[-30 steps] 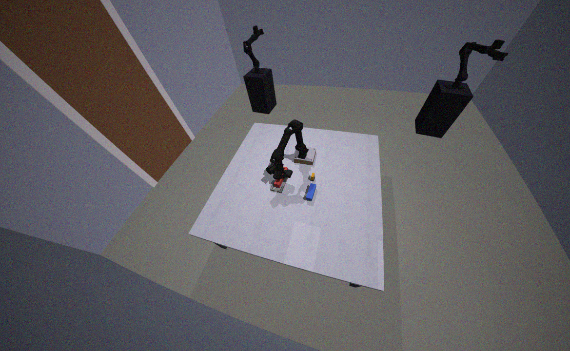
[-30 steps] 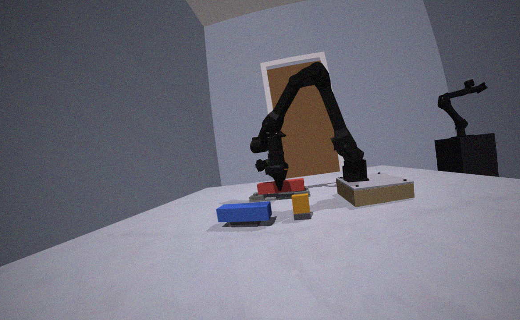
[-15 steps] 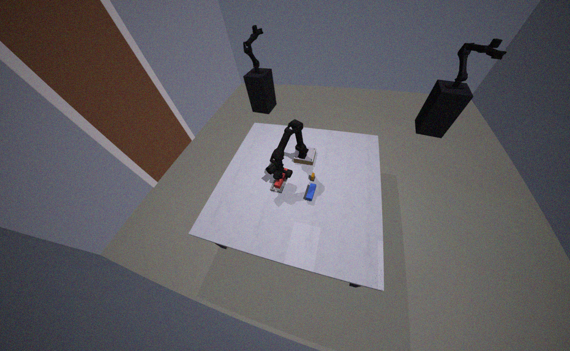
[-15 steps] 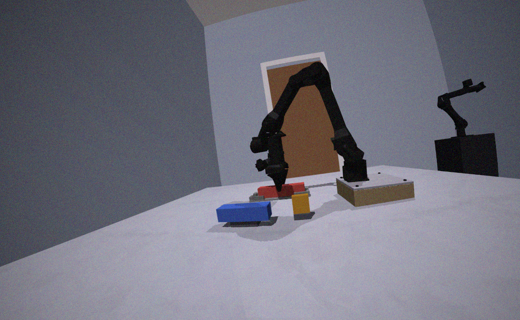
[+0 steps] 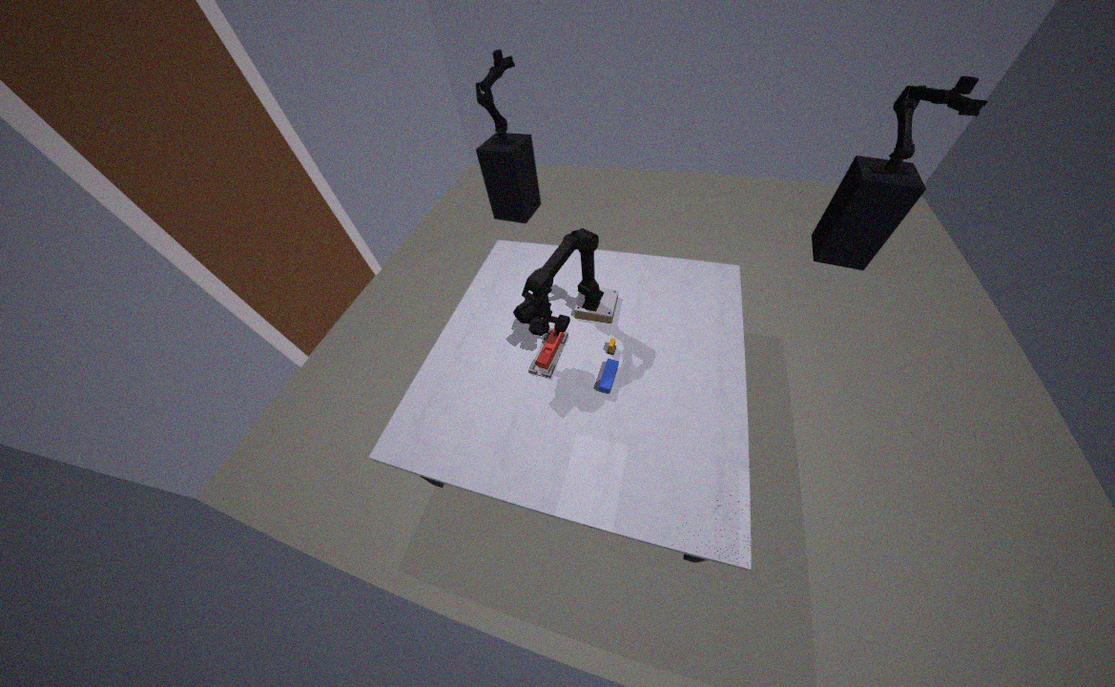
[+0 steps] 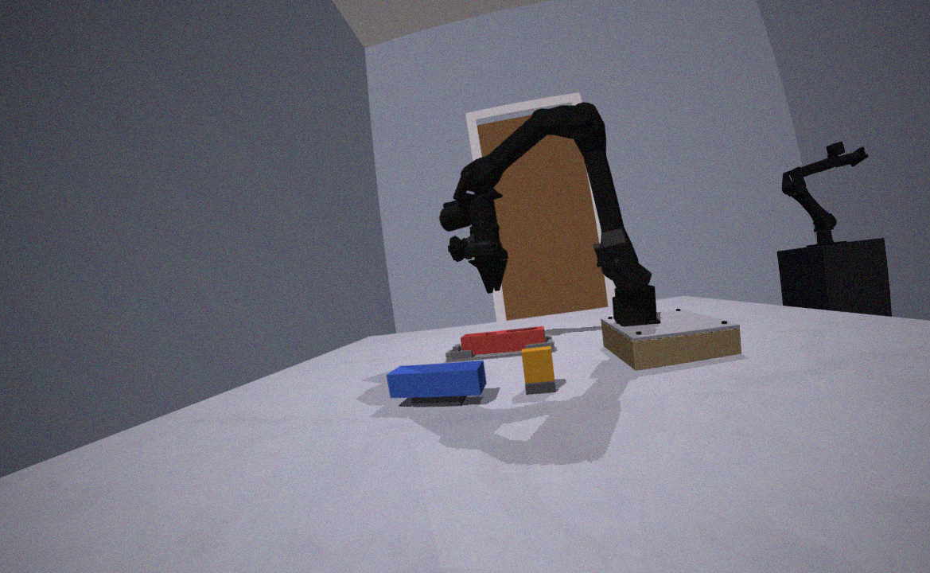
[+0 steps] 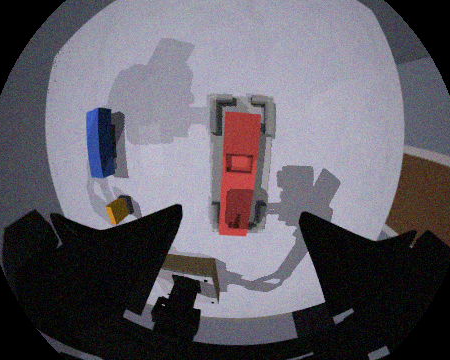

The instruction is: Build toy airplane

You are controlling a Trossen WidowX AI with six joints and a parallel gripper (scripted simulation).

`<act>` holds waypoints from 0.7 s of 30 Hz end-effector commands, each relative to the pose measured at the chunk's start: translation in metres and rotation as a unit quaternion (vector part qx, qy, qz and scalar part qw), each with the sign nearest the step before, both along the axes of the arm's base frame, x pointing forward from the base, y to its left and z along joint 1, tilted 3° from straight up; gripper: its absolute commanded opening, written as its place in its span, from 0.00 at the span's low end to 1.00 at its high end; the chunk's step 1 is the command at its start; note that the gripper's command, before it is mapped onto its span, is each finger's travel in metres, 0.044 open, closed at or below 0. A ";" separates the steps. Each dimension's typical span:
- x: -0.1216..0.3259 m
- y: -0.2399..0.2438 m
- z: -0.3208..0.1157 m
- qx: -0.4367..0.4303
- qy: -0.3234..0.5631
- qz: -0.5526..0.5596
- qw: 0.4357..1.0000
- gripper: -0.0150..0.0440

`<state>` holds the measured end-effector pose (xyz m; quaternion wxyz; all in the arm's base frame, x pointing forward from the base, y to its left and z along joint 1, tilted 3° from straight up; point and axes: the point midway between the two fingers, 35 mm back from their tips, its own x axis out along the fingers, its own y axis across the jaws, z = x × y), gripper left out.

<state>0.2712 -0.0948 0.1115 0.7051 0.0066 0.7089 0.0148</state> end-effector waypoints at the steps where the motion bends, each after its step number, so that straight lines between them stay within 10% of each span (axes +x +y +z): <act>1: 0.001 0.000 0.001 -0.001 0.002 0.013 1.000 1.00; 21: 0.051 0.246 0.001 0.011 -0.002 0.012 1.000 1.00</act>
